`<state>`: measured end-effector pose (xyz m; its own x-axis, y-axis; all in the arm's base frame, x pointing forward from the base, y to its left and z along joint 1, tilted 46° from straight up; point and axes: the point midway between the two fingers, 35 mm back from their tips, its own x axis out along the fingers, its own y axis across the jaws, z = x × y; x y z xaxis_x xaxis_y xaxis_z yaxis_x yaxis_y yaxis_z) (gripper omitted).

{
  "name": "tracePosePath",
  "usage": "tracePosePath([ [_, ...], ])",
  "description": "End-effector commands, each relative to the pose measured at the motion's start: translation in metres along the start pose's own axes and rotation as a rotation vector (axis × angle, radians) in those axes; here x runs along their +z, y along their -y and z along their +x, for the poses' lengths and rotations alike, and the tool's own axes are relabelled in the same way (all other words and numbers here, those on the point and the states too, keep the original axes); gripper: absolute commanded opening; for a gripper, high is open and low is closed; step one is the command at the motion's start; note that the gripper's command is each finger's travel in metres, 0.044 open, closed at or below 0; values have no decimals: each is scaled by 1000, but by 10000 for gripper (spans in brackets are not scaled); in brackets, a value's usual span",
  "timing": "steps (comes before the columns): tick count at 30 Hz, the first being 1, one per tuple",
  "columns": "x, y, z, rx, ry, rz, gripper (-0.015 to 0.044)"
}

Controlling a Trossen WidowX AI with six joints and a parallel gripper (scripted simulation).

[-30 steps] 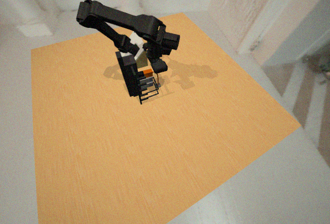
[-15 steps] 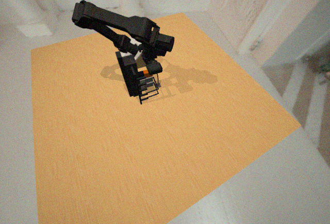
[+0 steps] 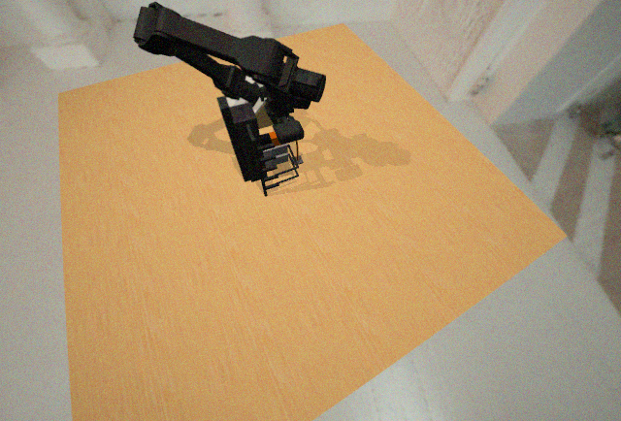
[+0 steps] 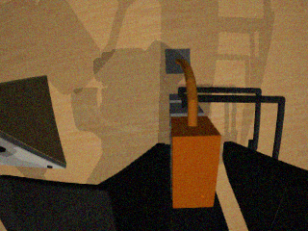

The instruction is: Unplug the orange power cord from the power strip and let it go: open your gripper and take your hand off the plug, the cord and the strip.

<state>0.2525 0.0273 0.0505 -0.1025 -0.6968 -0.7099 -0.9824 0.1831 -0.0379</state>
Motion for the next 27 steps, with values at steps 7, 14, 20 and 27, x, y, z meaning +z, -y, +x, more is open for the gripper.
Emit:
tracePosePath([
  [7,0,0,1,0,0,0,48],
  [14,0,0,1,0,0,0,2],
  [20,5,1,1,0,0,0,0],
  [27,16,2,0,0,1,-1,0],
])
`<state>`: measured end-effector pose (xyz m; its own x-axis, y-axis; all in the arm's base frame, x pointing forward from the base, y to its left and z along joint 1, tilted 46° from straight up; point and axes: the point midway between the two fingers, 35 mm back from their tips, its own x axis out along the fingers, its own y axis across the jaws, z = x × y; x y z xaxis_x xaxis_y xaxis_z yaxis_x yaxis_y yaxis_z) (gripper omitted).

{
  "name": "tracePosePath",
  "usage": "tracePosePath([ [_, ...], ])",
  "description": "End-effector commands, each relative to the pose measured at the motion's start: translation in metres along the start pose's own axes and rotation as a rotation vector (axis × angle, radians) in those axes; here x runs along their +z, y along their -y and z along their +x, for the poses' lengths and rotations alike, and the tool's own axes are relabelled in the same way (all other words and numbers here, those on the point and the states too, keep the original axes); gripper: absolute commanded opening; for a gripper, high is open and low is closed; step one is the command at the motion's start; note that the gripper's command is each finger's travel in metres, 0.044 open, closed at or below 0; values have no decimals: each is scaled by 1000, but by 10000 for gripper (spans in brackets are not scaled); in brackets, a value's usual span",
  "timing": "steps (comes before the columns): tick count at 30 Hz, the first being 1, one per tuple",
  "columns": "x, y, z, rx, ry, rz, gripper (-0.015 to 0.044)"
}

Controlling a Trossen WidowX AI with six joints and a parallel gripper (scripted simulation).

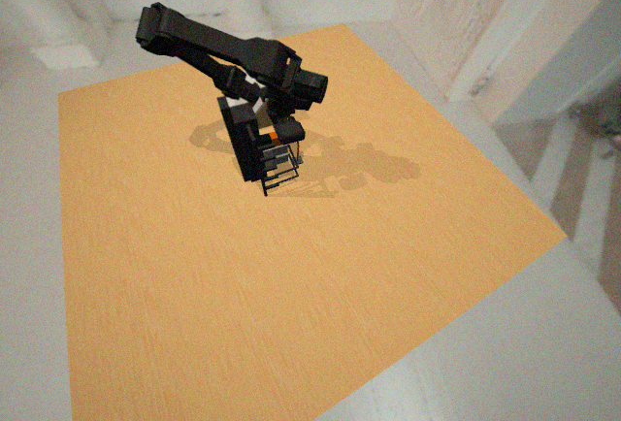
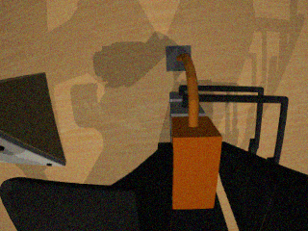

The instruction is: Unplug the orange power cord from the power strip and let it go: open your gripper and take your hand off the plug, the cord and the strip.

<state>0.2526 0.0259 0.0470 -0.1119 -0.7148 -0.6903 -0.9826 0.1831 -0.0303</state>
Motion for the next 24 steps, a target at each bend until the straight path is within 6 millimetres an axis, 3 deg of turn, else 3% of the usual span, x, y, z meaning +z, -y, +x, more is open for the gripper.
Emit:
tracePosePath([
  [1,16,1,-4,-6,29,4,0],
  [20,47,1,-9,-6,30,1,0],
  [21,38,1,-5,1,25,-2,26],
  [24,38,1,-5,1,25,-2,105],
])
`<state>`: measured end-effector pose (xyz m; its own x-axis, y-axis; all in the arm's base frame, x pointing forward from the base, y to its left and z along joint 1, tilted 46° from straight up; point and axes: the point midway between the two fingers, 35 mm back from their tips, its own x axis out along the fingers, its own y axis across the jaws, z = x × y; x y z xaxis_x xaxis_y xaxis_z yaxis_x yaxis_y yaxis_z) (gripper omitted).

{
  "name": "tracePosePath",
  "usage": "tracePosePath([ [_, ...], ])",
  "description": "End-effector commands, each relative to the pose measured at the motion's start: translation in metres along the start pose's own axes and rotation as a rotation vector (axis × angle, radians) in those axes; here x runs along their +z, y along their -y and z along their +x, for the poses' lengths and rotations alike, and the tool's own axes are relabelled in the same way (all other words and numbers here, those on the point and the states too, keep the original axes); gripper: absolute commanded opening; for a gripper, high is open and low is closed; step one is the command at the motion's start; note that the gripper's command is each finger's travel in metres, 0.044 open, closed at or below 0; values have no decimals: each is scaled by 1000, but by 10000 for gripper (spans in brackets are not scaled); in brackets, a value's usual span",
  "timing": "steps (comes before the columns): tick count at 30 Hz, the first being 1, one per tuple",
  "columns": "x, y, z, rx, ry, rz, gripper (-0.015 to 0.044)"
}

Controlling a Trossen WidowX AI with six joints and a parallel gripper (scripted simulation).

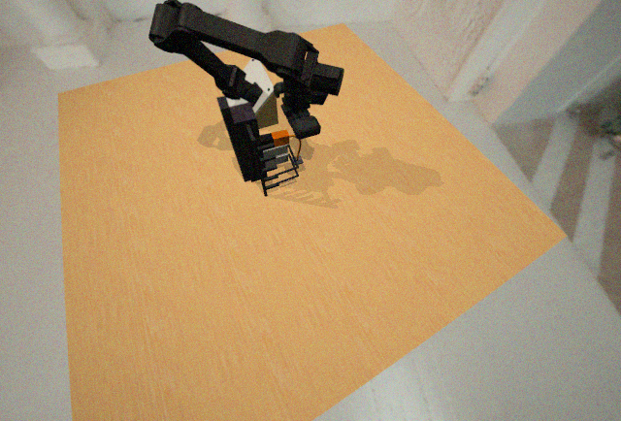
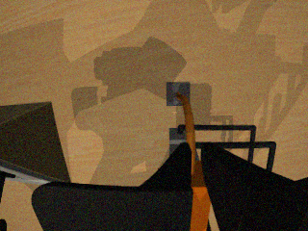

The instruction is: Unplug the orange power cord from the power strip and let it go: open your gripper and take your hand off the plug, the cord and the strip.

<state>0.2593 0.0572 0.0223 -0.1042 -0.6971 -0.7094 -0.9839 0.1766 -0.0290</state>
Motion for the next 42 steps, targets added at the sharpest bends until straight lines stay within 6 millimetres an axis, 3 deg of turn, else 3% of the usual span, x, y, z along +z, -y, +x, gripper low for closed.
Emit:
tracePosePath([
  [1,-2,0,1,5,-1,4,131],
  [3,-2,0,1,5,-1,4,160],
  [21,-3,0,-7,-3,-1,5,160],
  [42,-36,0,-7,-3,-2,4,160],
])
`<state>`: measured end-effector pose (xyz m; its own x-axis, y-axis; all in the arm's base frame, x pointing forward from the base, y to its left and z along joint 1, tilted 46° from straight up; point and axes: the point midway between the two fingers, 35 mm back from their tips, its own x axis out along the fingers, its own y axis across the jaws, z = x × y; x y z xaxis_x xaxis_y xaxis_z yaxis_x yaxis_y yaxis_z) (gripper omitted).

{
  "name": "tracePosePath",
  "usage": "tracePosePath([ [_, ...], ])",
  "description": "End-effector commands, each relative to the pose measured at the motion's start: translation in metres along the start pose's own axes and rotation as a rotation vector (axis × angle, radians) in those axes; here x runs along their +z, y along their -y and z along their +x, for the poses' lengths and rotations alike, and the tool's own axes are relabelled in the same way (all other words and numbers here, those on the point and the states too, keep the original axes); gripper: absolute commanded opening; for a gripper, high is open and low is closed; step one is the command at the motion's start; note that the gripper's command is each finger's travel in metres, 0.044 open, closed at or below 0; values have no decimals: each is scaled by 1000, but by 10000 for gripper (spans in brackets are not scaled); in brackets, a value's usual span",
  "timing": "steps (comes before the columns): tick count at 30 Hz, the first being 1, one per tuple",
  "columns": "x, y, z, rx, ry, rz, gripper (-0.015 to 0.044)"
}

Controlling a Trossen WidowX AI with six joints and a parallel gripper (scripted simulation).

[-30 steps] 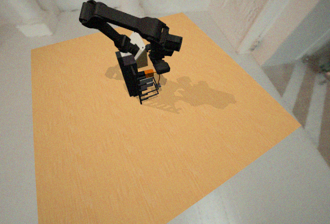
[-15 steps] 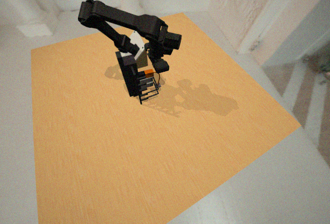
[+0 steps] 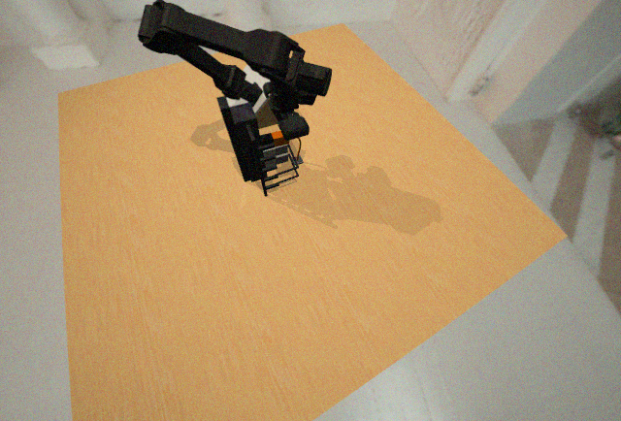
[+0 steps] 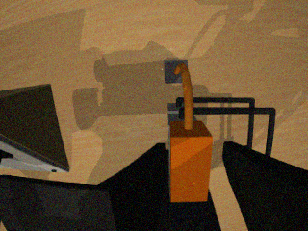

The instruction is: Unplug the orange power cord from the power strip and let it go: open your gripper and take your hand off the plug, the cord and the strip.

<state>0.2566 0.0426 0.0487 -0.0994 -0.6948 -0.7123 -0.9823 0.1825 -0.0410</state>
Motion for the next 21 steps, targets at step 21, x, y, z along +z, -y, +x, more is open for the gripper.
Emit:
tracePosePath([
  [21,-13,-1,13,2,-7,-8,160],
])
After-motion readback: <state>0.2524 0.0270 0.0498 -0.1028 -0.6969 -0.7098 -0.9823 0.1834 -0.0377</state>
